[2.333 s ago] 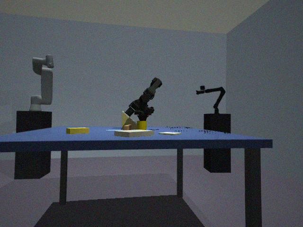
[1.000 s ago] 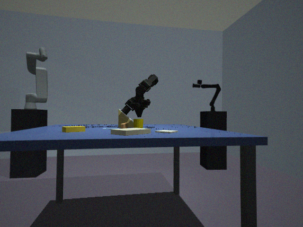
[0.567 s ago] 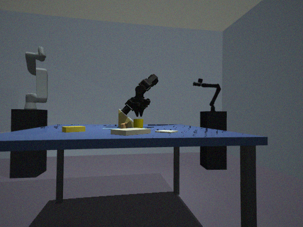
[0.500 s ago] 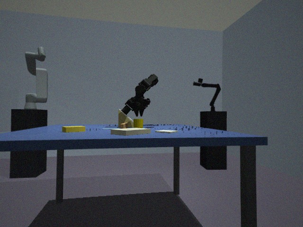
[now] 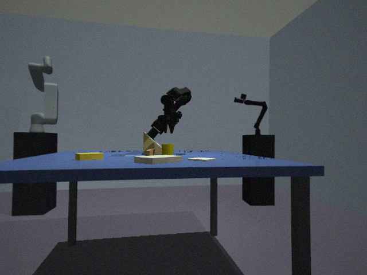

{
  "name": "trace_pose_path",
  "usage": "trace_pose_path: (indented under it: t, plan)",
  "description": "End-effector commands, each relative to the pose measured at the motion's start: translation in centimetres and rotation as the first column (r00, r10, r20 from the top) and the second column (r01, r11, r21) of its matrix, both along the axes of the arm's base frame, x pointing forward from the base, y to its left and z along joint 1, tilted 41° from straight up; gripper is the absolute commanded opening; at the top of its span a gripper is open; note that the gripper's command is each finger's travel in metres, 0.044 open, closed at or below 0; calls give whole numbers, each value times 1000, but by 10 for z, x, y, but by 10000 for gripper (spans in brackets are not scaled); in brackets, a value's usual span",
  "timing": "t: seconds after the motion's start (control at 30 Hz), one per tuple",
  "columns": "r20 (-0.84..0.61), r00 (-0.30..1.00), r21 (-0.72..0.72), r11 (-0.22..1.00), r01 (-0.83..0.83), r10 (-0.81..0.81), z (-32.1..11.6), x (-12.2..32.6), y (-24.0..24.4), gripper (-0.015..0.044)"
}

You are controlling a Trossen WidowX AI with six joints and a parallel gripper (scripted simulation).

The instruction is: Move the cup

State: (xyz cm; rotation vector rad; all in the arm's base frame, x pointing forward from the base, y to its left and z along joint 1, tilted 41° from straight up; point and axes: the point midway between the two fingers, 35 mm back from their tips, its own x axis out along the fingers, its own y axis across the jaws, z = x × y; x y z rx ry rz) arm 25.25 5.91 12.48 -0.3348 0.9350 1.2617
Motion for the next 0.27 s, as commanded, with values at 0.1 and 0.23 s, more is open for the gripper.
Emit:
trace_pose_path:
  t: [0.1, 0.23]
  plan:
    - [1, 1000, -1, 1000, -4, 4, 12, 1, -10, 440]
    - [2, 1000, 1, 1000, 1, -1, 9, 1, -7, 440]
